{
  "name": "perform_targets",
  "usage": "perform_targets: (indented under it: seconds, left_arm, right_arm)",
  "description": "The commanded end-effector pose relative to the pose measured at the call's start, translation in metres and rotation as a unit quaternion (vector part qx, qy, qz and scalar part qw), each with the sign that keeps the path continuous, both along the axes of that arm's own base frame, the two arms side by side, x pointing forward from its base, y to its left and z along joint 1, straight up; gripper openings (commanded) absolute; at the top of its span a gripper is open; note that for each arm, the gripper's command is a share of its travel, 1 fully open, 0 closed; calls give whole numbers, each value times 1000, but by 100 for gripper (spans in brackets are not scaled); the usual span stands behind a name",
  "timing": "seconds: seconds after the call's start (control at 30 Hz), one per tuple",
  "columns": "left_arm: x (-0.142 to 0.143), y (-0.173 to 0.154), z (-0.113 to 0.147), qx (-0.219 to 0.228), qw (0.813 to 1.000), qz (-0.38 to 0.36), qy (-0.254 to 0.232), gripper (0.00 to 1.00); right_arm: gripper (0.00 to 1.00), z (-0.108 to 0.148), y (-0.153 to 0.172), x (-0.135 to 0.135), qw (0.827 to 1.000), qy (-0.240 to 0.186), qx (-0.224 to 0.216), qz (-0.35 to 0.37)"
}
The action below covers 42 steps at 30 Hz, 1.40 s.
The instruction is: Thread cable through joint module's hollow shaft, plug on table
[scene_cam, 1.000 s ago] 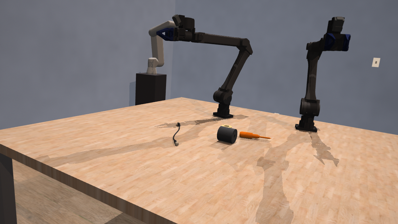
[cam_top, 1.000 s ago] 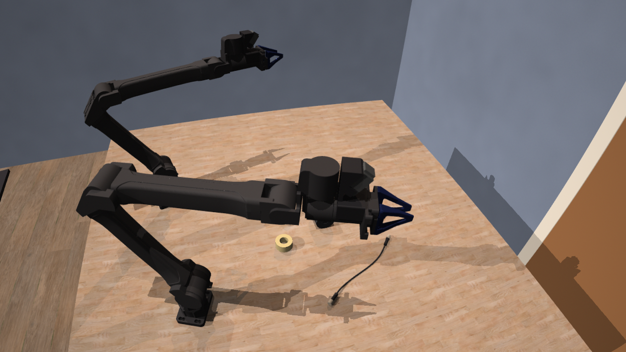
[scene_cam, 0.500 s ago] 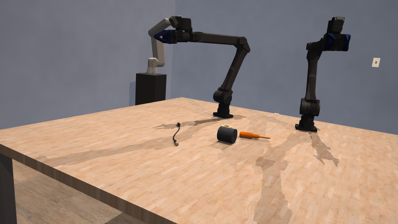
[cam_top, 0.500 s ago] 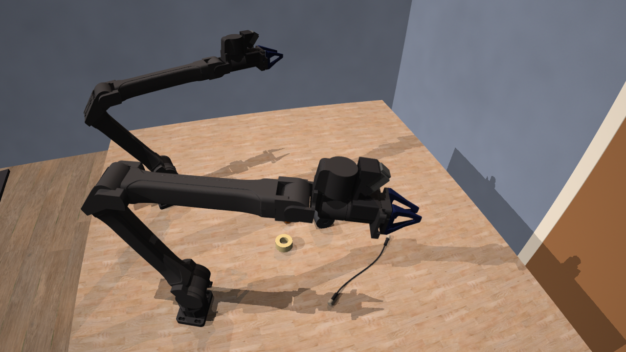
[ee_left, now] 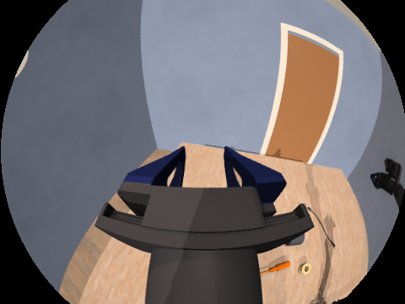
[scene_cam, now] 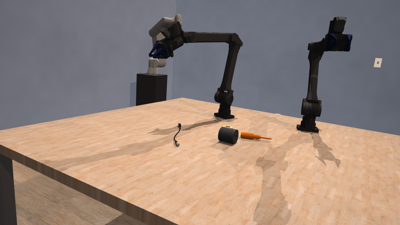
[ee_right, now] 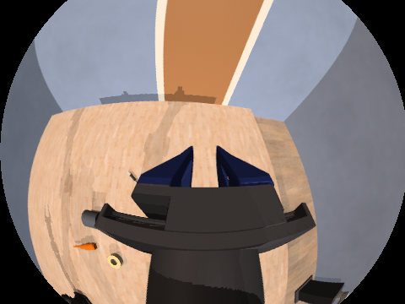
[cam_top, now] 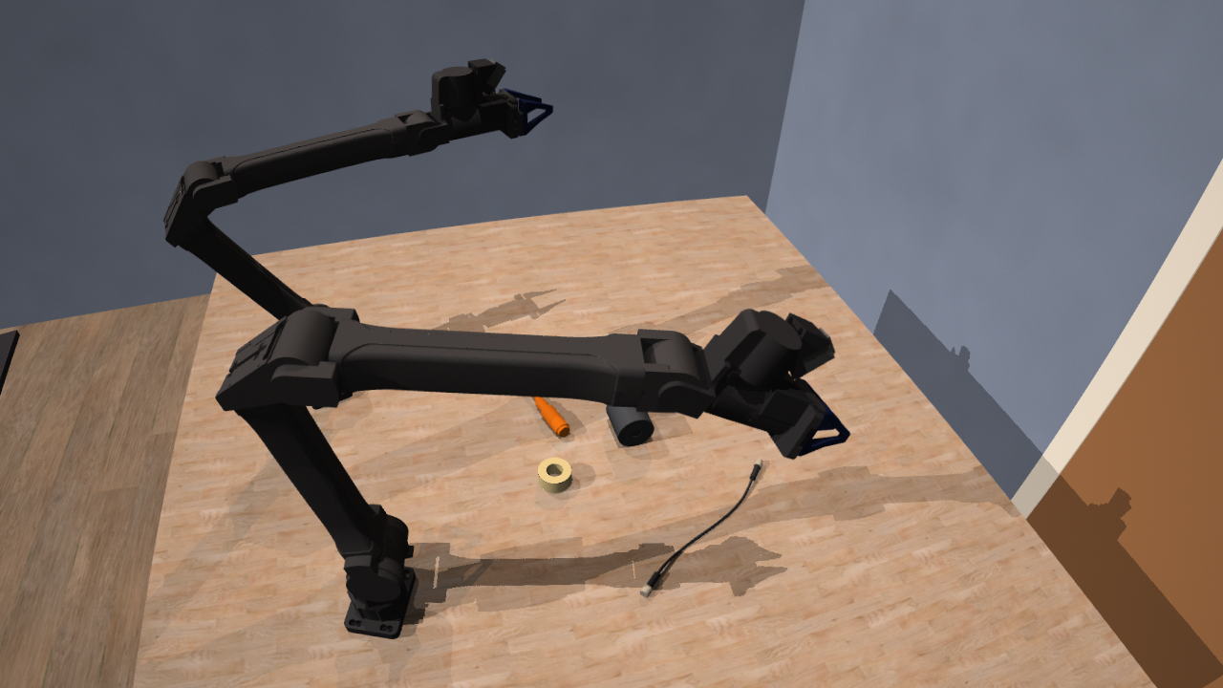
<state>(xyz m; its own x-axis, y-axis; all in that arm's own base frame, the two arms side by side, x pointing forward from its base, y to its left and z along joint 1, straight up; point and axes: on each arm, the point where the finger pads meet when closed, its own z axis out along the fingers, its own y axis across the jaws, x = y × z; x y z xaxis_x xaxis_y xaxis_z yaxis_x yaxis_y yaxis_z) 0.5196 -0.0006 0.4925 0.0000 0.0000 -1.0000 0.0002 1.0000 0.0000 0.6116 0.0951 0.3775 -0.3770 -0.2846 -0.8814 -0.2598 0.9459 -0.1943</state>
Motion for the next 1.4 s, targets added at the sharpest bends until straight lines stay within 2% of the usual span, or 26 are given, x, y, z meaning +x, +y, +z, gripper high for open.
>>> perform_targets:
  seconds: [0.0, 0.03, 0.27, 0.53, 0.6, 0.67, 0.73, 0.9, 1.1, 1.17, 1.27, 1.3, 1.33, 1.37]
  left_arm:
    - [-2, 0, 21, 2, 1000, 0, -21, 46]
    - [-2, 0, 21, 2, 1000, 0, -21, 46]
    - [-2, 0, 21, 2, 1000, 0, -21, 46]
    - [-2, 0, 21, 2, 1000, 0, -21, 46]
    - [-2, 0, 21, 2, 1000, 0, -21, 46]
    - [-2, 0, 21, 2, 1000, 0, -21, 46]
    - [-2, 0, 21, 2, 1000, 0, -21, 46]
    - [-2, 0, 21, 2, 1000, 0, -21, 46]
    - [-2, 0, 21, 2, 1000, 0, -21, 46]
    - [-2, 0, 21, 2, 1000, 0, -21, 46]
    - [-2, 0, 21, 2, 1000, 0, -21, 46]
    - [-2, 0, 21, 2, 1000, 0, -21, 46]
    - [-2, 0, 21, 2, 1000, 0, -21, 46]
    - [-2, 0, 21, 2, 1000, 0, -21, 46]
  right_arm:
    - [27, 0, 23, 21, 998, 23, -40, 34]
    - [27, 0, 23, 21, 998, 23, -40, 34]
    - [27, -68, 74, 39, 983, 117, -96, 102]
    - [27, -149, 132, 42, 943, 220, -162, 189]
    - [27, -149, 132, 42, 943, 220, -162, 189]
    - [27, -169, 137, 42, 932, 245, -178, 202]
    - [27, -189, 156, 37, 916, 268, -191, 230]
    - [27, -240, 192, 21, 870, 327, -228, 291]
    - [27, -276, 217, 7, 826, 371, -256, 338]
    - [27, -276, 217, 7, 826, 371, -256, 338]
    - [27, -289, 206, 11, 818, 391, -255, 336]
    - [27, -293, 208, 9, 814, 395, -257, 339]
    - [27, -298, 229, -3, 804, 396, -263, 356]
    - [27, -300, 231, -4, 802, 399, -264, 358]
